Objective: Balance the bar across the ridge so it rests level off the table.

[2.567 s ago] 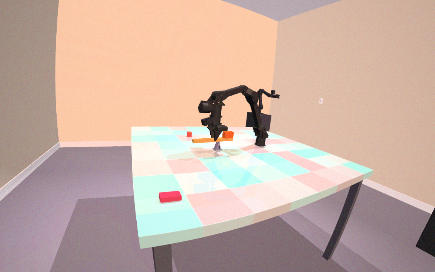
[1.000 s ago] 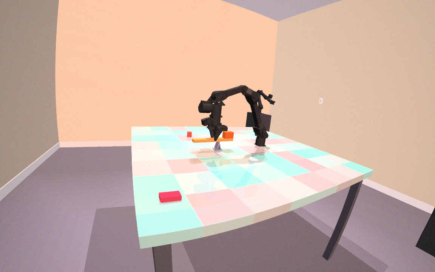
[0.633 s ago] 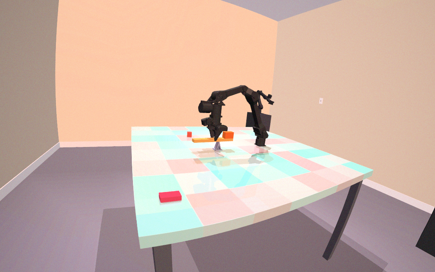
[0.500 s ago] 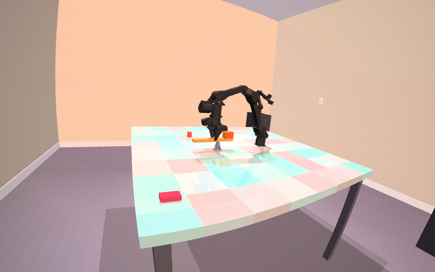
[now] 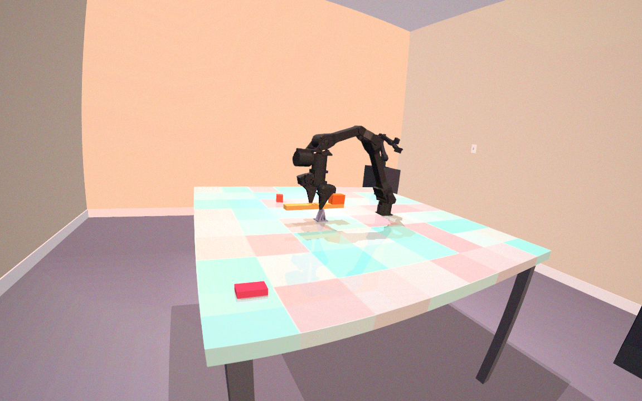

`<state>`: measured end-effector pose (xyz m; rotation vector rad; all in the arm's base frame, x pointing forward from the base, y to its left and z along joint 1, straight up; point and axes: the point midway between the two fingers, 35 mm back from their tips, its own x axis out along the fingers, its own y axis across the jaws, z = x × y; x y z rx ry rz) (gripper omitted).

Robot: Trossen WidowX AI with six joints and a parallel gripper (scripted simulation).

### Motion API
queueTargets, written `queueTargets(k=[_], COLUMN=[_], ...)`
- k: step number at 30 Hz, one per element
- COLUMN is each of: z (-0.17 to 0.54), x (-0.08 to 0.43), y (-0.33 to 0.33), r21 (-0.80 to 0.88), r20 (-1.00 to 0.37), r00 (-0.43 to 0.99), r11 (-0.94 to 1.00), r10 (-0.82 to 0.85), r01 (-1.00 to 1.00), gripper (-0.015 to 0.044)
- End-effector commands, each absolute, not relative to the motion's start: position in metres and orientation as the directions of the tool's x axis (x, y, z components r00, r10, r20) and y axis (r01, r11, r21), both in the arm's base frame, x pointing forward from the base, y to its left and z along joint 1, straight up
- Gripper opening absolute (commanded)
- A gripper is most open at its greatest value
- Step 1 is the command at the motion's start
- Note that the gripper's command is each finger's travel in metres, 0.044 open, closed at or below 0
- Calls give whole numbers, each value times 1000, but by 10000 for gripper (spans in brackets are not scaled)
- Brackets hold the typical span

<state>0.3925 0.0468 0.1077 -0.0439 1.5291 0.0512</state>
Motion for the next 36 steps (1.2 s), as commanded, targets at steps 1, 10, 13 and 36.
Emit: queueTargets(k=[1,10,13,36], z=[108,199,207,207], x=[393,388,387,387], y=[47,46,46,46], r21=[3,6,6,6], r20=[-999,-996,-996,-996], r00=[41,84,88,88], r11=[998,998,998,998], r10=[5,11,11,11], r01=[-61,-61,-61,-61], gripper=[440,440,440,440])
